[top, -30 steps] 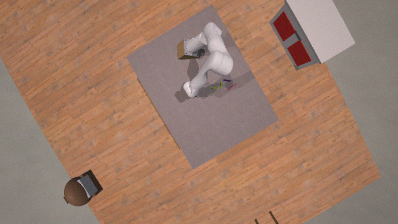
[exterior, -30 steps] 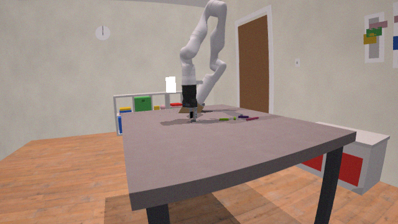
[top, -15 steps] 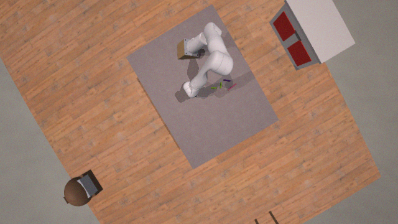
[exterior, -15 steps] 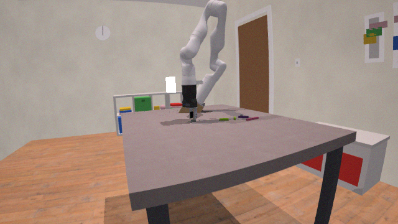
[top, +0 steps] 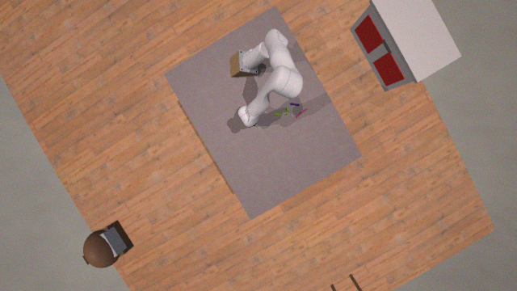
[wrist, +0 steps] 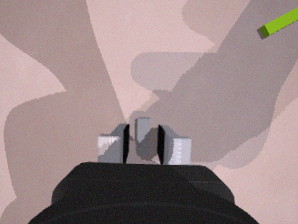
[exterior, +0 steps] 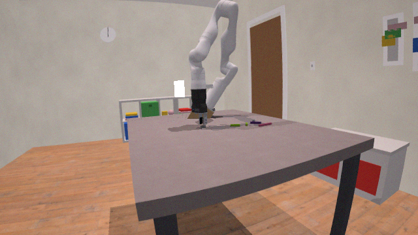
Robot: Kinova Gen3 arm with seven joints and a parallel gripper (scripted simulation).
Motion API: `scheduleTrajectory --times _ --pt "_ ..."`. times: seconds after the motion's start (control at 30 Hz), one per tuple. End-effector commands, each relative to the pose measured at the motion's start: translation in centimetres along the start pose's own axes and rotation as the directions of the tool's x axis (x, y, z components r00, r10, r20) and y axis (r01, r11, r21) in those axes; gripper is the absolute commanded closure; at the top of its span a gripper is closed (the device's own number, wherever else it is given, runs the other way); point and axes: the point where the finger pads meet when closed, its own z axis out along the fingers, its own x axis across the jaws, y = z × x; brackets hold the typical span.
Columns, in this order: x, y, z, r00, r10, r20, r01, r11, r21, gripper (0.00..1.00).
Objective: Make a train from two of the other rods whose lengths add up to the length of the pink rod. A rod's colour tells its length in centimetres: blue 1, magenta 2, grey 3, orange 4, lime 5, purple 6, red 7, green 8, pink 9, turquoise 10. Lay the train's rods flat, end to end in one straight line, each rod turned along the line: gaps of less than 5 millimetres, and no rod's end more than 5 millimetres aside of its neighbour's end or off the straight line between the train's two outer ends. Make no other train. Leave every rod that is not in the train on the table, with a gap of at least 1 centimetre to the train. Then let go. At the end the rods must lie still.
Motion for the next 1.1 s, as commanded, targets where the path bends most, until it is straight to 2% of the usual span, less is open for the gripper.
scheduleTrajectory --times 0.0,1.07 --pt "0.0 0.1 -0.1 1.0 0.0 0.0 0.0 1.0 -0.002 0.46" --pt "0.0 0.1 1.6 1.0 0.0 0.0 0.0 1.0 -0.002 0.46"
